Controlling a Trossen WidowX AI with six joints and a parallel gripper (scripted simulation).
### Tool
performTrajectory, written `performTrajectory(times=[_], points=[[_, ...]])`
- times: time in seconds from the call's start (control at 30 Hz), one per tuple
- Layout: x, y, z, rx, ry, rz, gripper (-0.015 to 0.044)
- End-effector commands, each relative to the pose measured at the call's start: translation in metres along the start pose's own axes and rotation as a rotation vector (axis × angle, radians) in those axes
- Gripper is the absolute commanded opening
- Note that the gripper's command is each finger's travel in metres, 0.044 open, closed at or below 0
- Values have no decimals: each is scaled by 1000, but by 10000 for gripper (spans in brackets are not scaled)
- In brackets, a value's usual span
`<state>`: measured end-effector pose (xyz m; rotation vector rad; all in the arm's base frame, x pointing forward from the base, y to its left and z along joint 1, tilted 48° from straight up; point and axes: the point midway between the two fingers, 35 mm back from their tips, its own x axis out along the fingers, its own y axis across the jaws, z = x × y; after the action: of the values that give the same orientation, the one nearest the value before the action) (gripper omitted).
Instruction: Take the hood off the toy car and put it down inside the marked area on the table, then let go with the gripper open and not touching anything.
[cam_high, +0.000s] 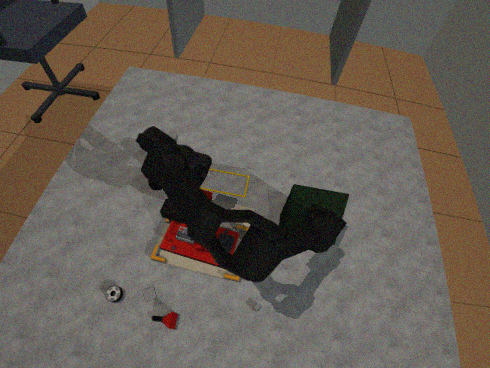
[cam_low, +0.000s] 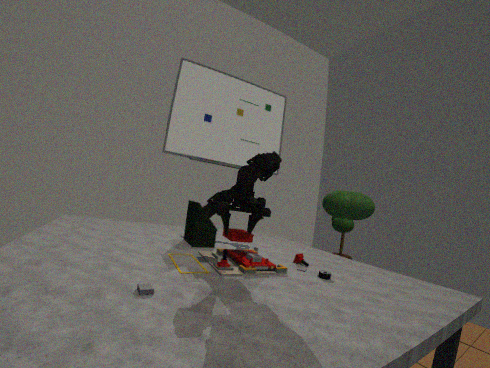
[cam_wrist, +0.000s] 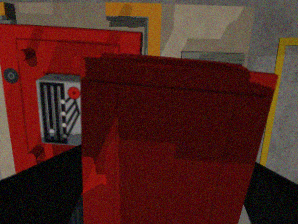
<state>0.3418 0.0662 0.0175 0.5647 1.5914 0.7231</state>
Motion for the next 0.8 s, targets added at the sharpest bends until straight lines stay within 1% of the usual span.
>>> performTrajectory(times=[0.0,0.77], points=[[-4,-24,3,-10,-11,-12,0],[-5,-136,-24,-19,-7,-4,0]])
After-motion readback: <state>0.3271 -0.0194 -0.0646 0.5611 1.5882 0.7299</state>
